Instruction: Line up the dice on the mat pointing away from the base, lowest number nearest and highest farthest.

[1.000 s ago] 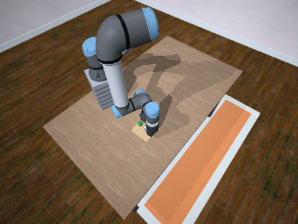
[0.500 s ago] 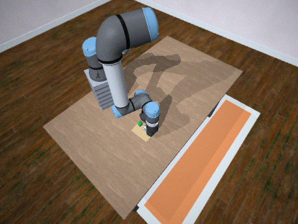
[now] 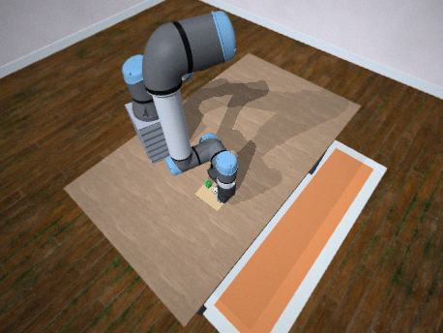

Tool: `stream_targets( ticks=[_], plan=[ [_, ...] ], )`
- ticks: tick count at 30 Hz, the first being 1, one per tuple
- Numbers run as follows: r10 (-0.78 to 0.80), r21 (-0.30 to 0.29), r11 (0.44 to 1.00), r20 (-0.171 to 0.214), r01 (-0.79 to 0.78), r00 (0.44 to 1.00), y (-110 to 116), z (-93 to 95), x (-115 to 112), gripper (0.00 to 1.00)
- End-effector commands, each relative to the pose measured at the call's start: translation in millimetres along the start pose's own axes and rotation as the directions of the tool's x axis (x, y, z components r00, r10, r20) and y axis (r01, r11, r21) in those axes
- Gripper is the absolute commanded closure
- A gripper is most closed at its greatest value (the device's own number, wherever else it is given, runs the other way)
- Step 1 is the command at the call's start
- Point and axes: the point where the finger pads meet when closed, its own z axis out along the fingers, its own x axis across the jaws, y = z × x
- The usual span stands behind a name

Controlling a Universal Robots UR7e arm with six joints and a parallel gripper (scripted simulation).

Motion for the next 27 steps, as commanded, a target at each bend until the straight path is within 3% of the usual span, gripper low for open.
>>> stream_targets(
  ticks=[1,8,27],
  plan=[
    [-0.002,-0.004,1.000,0.000,0.002,1.000,2.0,-0.4,0.3,0.21],
    [-0.001,-0.001,1.000,0.000,0.001,1.000,-0.2,-12.3,0.7,0.21],
    [0.000,-0.001,1.000,0.000,0.000,1.000,-0.4,-84.4,0.2,0.21]
  ],
)
